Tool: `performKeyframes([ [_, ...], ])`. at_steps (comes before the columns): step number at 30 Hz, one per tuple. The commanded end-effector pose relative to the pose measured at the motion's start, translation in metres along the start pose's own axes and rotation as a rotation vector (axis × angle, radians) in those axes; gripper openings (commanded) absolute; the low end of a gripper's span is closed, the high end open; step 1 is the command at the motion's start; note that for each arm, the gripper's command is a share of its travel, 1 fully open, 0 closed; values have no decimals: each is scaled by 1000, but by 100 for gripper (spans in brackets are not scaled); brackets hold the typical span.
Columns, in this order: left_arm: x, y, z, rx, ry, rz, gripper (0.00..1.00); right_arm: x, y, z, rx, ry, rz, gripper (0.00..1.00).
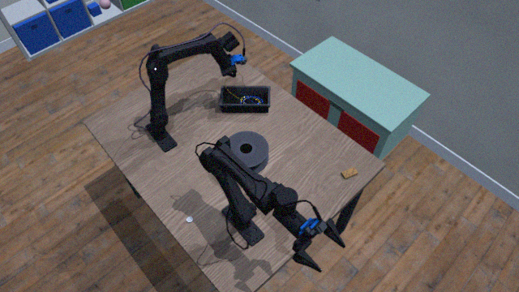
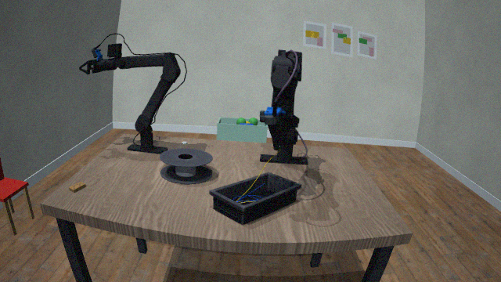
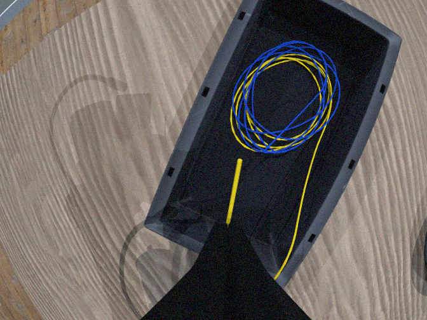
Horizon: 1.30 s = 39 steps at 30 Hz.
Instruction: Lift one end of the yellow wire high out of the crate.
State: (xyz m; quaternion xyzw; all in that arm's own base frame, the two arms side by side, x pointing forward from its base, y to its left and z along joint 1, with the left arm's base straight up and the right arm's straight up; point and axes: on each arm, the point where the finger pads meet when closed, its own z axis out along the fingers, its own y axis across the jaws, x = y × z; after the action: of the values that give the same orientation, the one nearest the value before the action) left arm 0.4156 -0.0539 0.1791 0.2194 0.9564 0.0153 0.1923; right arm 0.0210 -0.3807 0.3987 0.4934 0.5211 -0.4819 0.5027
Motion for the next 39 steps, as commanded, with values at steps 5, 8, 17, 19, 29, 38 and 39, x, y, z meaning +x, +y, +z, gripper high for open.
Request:
performKeyframes([
  [5,-13,4,-40,-50,-145,-2,0,-7,-1,1,-1,-27,6,100],
  [8,-17,5,-54,-66,-196,-2,0,-7,-1,1,-1,-27,6,100],
  [17,-27,8,-94,-113,-338,-1,0,-7,-1,1,-1,-27,6,100],
  [19,-30,9,-107,-128,-385,-1,0,-7,-1,1,-1,-27,6,100],
  [29,-48,14,-181,-214,-648,0,0,-7,-1,1,-1,-27,6,100],
  [38,-59,17,-225,-265,-802,1,0,-7,-1,1,-1,-27,6,100],
  [39,-60,17,-230,-272,-822,1,0,-7,-1,1,-1,-27,6,100],
])
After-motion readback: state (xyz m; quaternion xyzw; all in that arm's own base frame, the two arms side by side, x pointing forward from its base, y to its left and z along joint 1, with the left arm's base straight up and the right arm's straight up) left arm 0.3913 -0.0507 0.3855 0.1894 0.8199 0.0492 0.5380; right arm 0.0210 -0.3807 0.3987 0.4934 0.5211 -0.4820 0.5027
